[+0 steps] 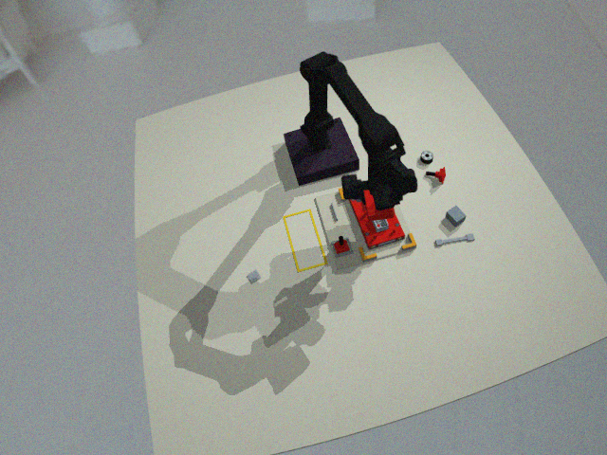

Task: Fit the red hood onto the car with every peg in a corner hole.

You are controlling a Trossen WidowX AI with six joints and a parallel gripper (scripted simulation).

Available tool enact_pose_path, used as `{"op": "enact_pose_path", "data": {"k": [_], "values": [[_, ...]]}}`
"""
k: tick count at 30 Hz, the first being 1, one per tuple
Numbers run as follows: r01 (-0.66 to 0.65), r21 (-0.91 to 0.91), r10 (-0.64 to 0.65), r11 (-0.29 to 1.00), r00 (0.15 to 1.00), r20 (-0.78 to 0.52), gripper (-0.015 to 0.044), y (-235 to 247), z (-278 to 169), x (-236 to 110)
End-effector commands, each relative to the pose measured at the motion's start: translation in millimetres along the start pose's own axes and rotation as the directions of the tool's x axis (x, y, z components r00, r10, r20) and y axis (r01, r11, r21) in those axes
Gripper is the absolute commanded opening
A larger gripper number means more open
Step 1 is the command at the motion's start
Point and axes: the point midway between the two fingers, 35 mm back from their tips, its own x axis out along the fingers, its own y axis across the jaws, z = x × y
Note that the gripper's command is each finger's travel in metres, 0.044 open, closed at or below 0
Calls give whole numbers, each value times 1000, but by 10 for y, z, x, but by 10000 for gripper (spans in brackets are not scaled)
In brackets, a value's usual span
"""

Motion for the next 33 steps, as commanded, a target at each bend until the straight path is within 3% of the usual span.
{"op": "enact_pose_path", "data": {"k": [1, 13, 24, 33], "values": [[-5, -132, 7, 991, 1000, 9, 0, 22, 92, -28], [-5, -205, 7, 979, 1000, 9, 0, 24, 124, -4], [-4, -205, 7, 979, 1000, 10, 0, 29, 139, 445], [-4, -205, 7, 979, 1000, 10, 0, 28, 141, 475]]}}
